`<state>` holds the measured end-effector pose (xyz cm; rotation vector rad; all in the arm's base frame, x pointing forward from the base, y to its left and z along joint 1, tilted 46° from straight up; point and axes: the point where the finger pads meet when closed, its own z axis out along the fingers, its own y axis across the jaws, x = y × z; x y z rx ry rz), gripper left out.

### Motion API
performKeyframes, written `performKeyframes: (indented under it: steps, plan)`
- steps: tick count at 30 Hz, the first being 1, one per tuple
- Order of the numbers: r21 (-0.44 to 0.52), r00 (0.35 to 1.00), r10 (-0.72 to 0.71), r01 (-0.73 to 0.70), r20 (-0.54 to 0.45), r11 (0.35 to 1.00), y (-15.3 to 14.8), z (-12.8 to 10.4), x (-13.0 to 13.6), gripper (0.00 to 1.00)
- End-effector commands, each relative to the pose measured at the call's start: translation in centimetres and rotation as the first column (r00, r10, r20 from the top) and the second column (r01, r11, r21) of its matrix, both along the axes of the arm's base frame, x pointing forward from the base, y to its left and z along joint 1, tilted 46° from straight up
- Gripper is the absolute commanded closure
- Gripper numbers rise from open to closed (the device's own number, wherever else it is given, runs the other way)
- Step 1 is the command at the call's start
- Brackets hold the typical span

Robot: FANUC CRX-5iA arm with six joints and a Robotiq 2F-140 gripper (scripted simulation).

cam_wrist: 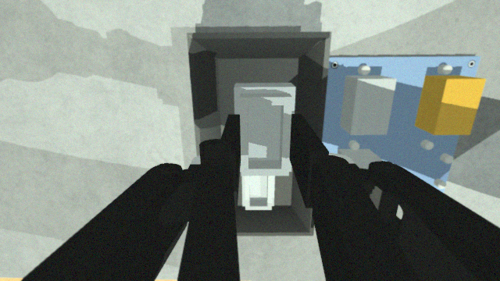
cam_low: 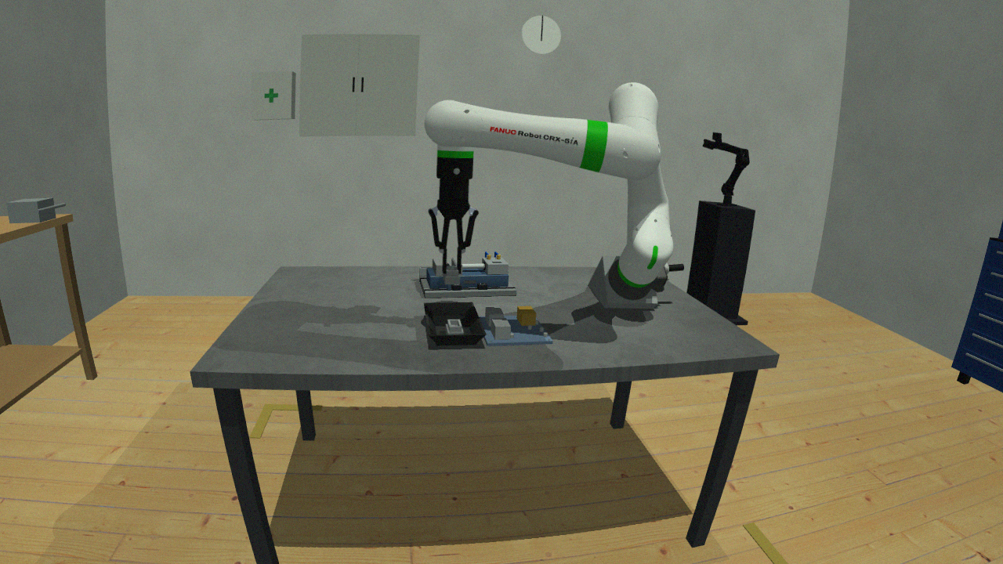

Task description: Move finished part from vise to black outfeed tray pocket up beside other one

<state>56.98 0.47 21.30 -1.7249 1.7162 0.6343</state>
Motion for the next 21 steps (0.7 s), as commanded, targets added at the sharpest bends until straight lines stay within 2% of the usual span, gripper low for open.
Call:
performKeyframes:
  steps: [1, 21]
  plan:
    - [-0.001, 1.0, -0.001, 0.001, 0.001, 1.0, -0.09, 0.06, 0.02, 0.9]
    - [-0.001, 1.0, -0.001, 0.001, 0.001, 1.0, 0.34, -0.36, 0.08, 0.9]
